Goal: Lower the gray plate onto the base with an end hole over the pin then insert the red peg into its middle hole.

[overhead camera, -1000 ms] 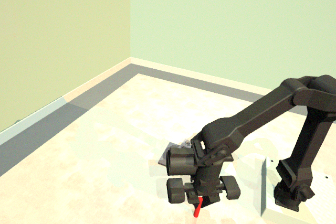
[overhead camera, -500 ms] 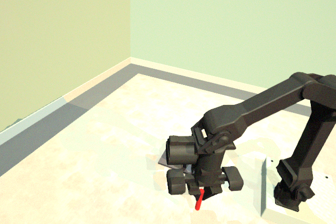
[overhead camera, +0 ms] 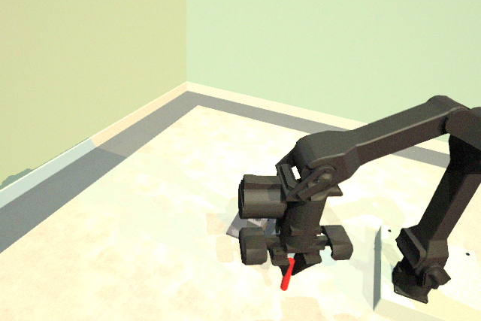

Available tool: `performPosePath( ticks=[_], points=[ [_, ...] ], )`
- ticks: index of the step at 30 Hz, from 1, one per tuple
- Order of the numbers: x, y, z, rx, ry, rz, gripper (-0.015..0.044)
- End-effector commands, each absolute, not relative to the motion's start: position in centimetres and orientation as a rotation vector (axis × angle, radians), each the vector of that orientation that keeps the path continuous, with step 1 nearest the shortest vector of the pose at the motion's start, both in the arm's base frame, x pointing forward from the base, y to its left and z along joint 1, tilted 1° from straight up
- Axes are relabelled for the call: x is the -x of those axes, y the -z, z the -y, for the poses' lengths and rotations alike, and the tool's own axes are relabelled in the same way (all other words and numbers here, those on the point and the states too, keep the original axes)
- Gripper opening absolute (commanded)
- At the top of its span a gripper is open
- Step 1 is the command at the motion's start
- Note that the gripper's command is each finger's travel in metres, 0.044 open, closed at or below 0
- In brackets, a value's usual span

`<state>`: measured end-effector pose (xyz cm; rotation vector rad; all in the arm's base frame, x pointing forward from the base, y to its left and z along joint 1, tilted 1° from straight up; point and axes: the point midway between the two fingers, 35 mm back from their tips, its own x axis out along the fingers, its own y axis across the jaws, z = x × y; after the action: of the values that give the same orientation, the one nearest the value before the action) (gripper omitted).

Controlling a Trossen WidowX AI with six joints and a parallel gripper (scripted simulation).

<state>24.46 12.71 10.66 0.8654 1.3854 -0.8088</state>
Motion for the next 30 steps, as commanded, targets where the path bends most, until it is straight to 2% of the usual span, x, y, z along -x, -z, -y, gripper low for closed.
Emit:
performPosePath(
  ticks=[1, 30],
  points=[
    [-24.8, -10.6, -12.4, -0.862, 0.810, -1.387, 0.0000],
    [-30.2, -10.9, -6.2, -0.864, 0.810, -1.378, 0.0000]
  ],
)
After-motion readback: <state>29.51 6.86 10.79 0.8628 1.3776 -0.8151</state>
